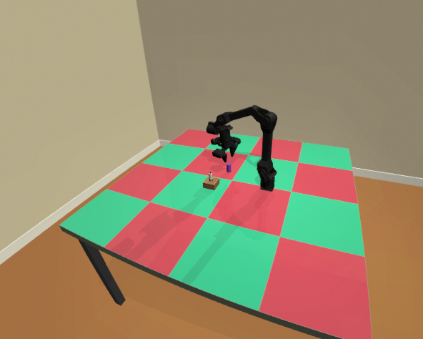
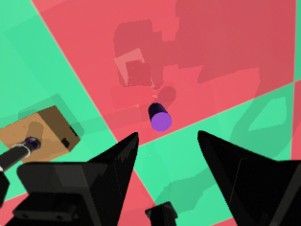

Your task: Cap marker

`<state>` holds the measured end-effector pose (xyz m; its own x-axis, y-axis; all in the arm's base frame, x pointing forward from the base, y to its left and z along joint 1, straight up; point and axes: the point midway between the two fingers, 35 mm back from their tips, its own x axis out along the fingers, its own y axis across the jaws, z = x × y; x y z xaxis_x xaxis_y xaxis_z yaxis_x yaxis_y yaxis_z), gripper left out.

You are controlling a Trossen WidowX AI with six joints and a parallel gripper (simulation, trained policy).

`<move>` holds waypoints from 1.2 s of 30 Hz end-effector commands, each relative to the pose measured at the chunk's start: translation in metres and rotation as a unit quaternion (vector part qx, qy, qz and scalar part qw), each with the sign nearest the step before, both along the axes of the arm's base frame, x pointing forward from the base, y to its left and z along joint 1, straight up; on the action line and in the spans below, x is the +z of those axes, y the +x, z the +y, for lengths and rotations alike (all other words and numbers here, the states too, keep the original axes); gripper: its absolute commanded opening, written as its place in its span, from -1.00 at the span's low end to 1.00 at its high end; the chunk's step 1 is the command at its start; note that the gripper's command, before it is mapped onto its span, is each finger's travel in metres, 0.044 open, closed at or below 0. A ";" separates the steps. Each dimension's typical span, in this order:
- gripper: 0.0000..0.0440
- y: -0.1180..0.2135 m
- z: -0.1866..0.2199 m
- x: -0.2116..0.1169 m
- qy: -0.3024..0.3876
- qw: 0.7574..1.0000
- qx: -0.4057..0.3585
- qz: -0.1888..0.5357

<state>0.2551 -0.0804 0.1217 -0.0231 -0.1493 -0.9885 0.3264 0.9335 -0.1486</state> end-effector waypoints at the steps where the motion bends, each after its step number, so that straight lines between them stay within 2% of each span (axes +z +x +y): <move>1: 0.30 0.001 0.001 -0.003 0.018 1.000 0.000 0.005; 18: 0.19 -0.001 0.002 -0.038 0.095 0.995 0.010 0.036; 29: 0.00 -0.002 -0.001 -0.060 0.110 0.992 0.030 0.050; 31: -0.14 -0.002 -0.002 -0.060 0.107 0.992 0.033 0.050; 36: -0.73 0.000 -0.003 -0.053 0.099 0.993 0.043 0.044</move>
